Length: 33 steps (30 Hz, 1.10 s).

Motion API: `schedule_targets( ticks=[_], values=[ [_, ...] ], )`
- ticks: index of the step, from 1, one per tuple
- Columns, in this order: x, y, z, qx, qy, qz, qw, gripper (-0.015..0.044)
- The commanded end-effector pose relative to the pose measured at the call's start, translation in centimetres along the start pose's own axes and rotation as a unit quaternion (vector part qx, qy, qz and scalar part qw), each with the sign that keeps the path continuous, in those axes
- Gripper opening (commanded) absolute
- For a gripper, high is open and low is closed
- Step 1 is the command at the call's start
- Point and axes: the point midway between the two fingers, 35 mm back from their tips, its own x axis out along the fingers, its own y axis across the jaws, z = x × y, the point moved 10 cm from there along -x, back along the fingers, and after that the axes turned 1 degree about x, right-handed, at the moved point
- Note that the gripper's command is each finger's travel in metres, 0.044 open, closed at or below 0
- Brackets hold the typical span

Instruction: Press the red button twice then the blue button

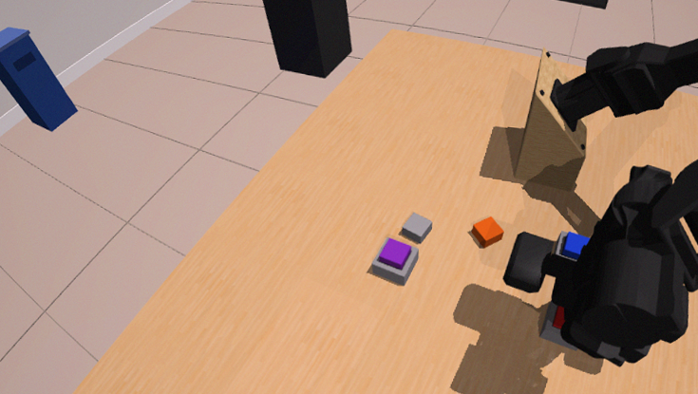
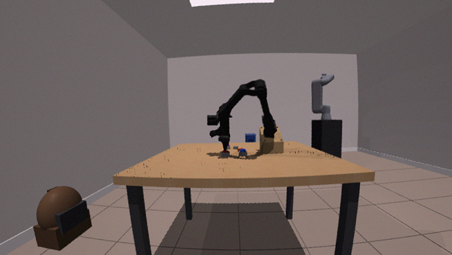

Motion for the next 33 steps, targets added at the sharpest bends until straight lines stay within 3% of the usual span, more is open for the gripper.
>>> schedule_targets(
  ticks=[1,5,10,33],
  values=[
    [0.2,0.0,-0.1,0.004,0.005,0.002,1.0,0.002],
    [0.2,0.0,-0.1,0.004,0.005,0.002,1.0,0.002],
    [-3.1,0.0,-0.1,0.004,0.005,0.001,1.0,0.002],
    [-0.3,0.0,-0.1,0.004,0.005,0.002,1.0,0.002]
  ],
)
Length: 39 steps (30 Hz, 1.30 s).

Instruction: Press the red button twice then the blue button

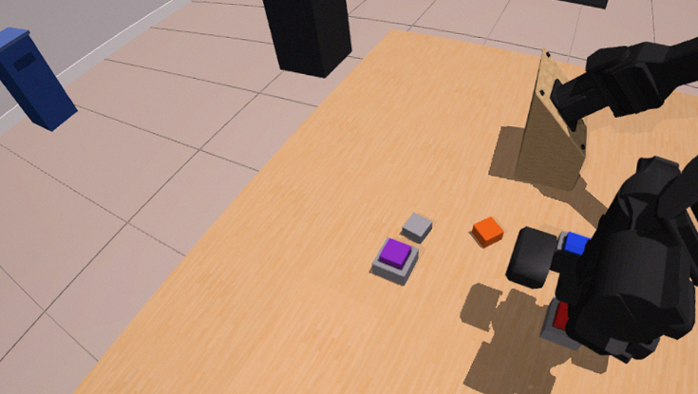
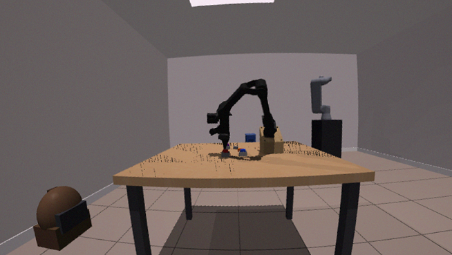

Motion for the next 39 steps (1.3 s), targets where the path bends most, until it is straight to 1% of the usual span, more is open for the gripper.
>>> schedule_targets(
  ticks=[1,27,31,36,37,39],
  values=[
    [1.0,-0.1,-0.2,0.005,0.007,0.001,1.0,0.002],
    [1.4,-0.1,-0.3,0.005,0.007,0.001,1.0,0.002],
    [-1.7,-0.1,-0.2,0.005,0.007,0.0,1.0,0.002],
    [-2.2,-0.1,-0.2,0.005,0.007,0.0,1.0,0.002],
    [-3.0,-0.1,-0.1,0.006,0.007,0.0,1.0,0.002],
    [-5.8,-0.2,0.0,0.006,0.007,-0.001,1.0,0.002]
  ],
)
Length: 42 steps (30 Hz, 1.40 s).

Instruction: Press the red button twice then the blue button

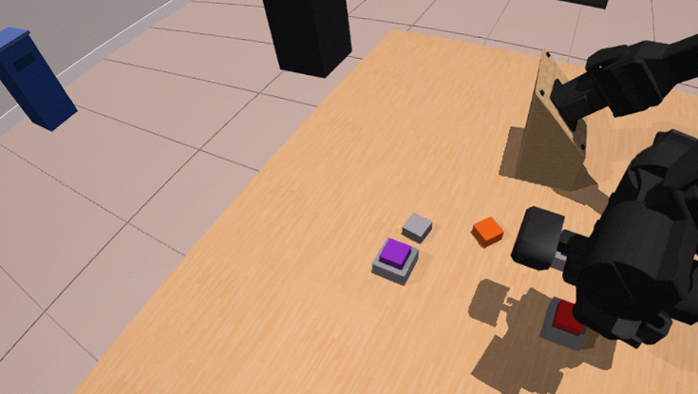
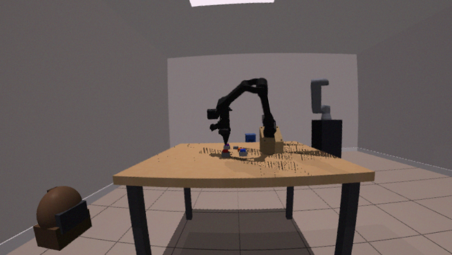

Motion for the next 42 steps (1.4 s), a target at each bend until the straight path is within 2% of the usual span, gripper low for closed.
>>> schedule_targets(
  ticks=[1,9,17,24,30,42],
  values=[
    [-4.3,0.0,0.1,-0.004,-0.007,-0.004,1.0,0.002],
    [-5.5,-0.1,-0.9,-0.004,-0.007,-0.004,1.0,0.002],
    [-5.2,-1.4,-10.4,-0.002,-0.005,-0.004,1.0,0.002],
    [-5.0,-1.4,-10.6,-0.002,-0.005,-0.004,1.0,0.002],
    [0.8,-1.4,-10.5,-0.002,-0.005,-0.003,1.0,0.002],
    [1.9,-1.4,-10.5,-0.002,-0.005,-0.003,1.0,0.002]
  ],
)
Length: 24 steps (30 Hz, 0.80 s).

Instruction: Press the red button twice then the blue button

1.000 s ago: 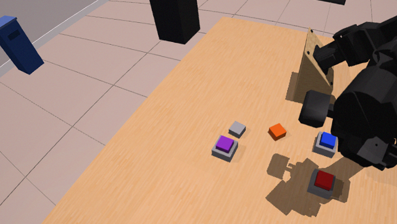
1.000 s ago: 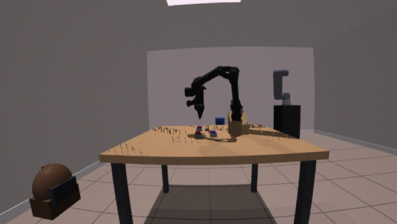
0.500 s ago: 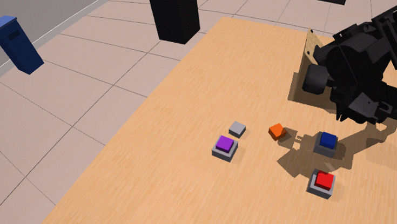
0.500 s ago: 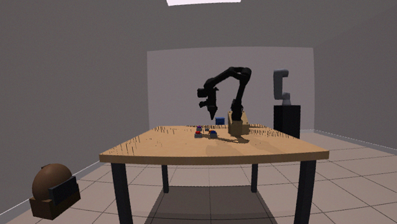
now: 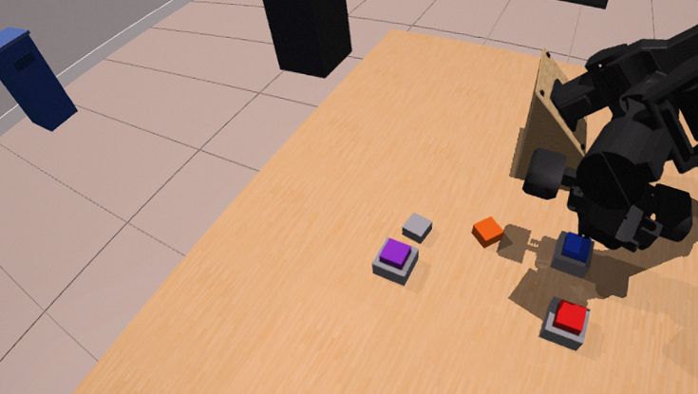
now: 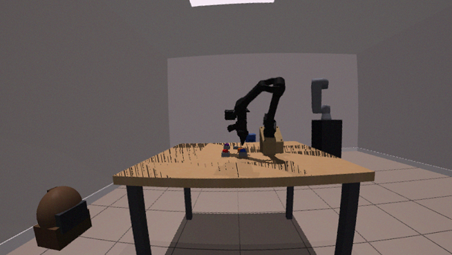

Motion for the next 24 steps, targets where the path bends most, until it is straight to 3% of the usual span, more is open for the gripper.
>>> schedule_targets(
  ticks=[1,24],
  values=[
    [0.9,0.0,-0.2,0.004,0.005,0.004,1.0,0.002],
    [3.1,0.0,-0.3,0.004,0.005,0.005,1.0,0.002]
  ],
)
